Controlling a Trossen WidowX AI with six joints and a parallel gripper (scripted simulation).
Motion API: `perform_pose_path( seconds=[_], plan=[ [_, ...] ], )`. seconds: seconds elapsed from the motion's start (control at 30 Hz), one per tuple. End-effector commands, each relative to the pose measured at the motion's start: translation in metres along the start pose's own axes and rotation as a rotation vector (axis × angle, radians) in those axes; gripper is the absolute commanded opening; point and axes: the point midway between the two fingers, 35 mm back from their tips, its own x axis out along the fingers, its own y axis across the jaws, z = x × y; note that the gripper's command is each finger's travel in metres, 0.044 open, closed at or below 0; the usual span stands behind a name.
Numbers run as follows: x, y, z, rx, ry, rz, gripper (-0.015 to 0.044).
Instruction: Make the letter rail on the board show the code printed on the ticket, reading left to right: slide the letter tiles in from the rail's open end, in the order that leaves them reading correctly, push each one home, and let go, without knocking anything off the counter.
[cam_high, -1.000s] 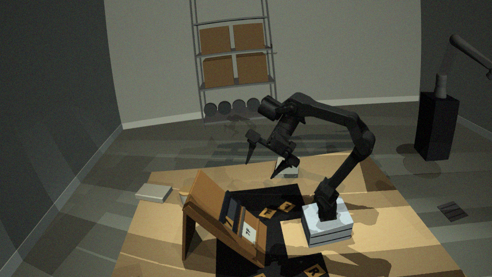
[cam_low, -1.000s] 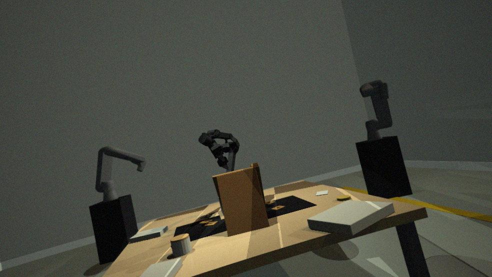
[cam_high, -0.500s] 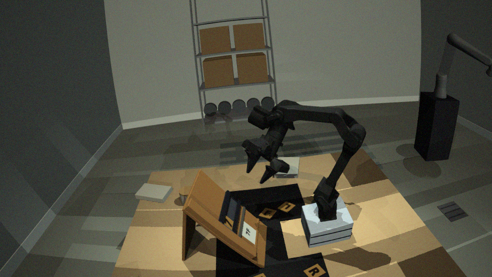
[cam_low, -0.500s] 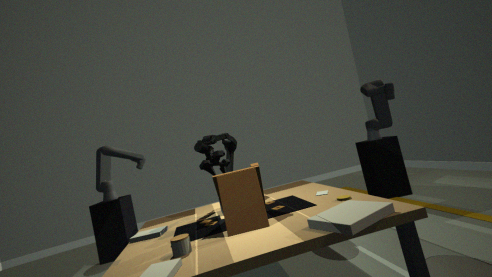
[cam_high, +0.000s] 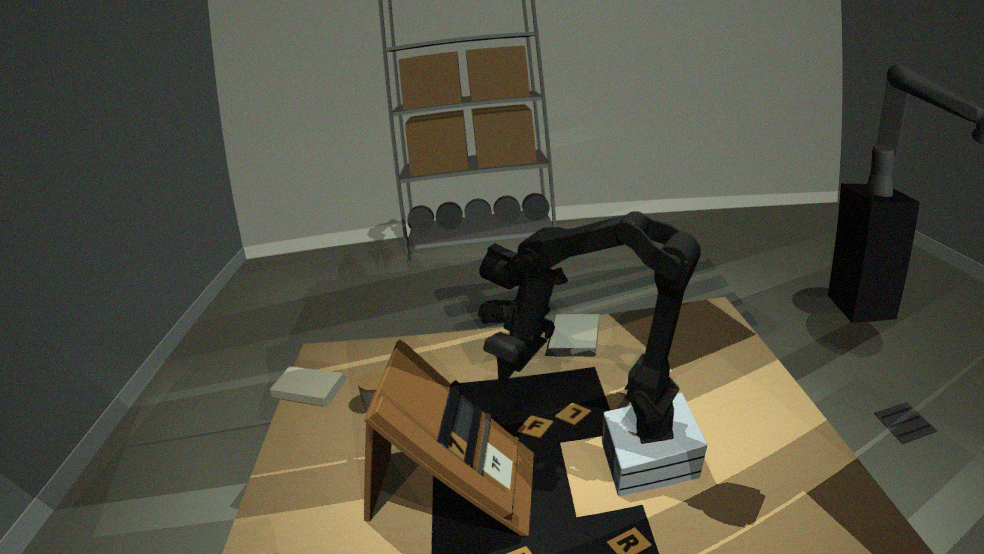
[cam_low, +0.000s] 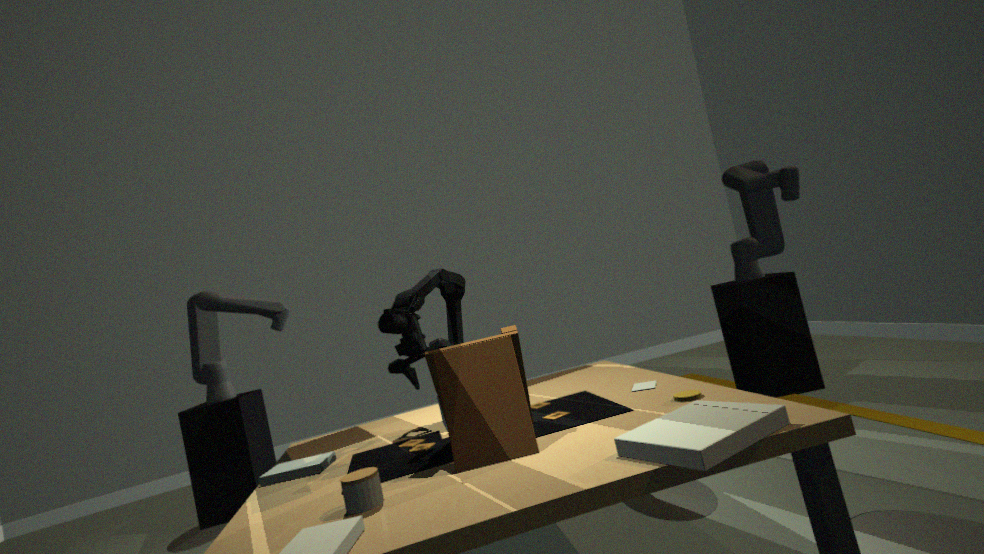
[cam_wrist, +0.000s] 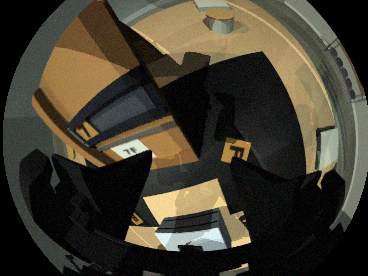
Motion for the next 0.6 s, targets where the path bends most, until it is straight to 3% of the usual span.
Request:
perform_pose_path(
  seconds=[0.0, 0.33, 0.57],
  plan=[
    [0.053, -0.049, -0.011, 0.83, 0.062, -0.179, 0.034],
    [0.094, -0.089, -0.033, 1.575, -0.004, -0.381, 0.034],
    [0.097, -0.092, -0.035, 1.633, -0.015, -0.399, 0.034]
  ],
)
